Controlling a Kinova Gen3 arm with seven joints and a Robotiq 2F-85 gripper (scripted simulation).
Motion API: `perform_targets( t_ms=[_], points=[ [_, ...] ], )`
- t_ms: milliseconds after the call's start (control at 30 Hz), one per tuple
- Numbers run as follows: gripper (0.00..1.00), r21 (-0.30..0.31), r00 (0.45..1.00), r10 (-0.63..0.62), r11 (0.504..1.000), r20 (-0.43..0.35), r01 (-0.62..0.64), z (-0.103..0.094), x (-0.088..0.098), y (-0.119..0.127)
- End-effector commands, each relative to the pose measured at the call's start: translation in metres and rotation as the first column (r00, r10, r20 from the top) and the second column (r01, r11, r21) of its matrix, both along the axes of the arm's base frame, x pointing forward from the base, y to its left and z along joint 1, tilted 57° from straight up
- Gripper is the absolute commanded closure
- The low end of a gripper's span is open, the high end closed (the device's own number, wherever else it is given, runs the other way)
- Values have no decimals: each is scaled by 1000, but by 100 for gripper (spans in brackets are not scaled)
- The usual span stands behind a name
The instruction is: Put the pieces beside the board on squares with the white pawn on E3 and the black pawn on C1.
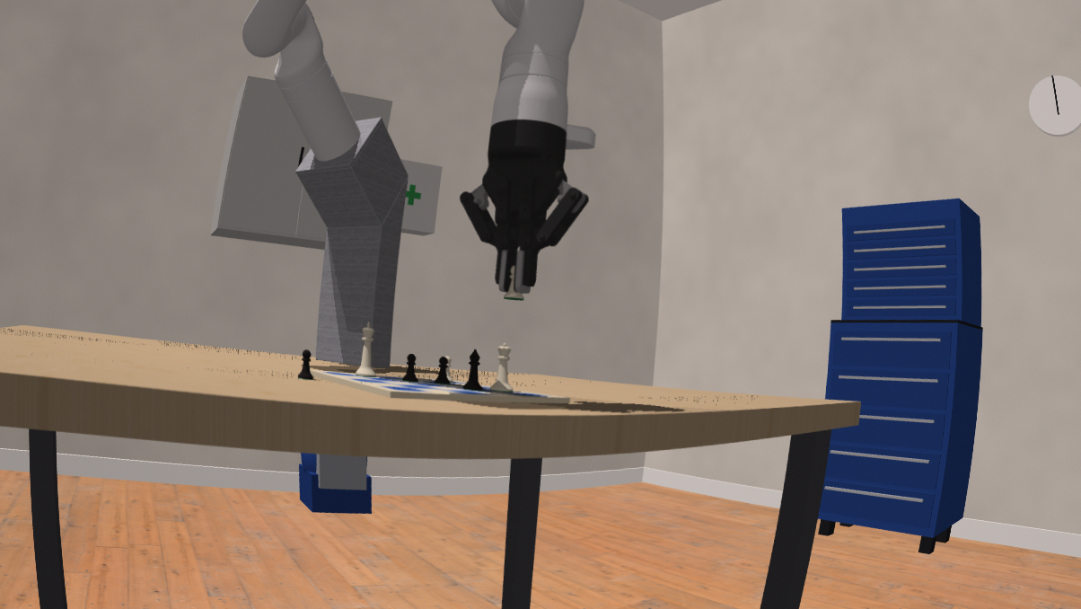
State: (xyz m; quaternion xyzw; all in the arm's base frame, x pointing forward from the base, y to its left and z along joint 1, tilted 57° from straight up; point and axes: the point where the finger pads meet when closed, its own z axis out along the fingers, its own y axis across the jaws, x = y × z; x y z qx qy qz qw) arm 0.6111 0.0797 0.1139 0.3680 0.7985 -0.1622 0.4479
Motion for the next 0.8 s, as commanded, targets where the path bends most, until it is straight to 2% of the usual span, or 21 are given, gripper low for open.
perform_targets(
  t_ms=[0,200,300,433,600,667,767],
  points=[
    [100,-3,1000,4,1000,-1,-4,1,-1,0],
    [100,-37,999,28,999,-20,-28,2,-12,-15],
    [100,-81,997,61,995,-53,-65,3,-30,-36],
    [100,-141,986,113,982,-120,-129,4,-63,-68],
    [100,-181,966,159,964,-201,-197,4,-102,-98],
    [100,-187,961,168,960,-220,-211,3,-111,-104],
    [100,-188,959,171,958,-225,-215,3,-114,-106]
  ],
)
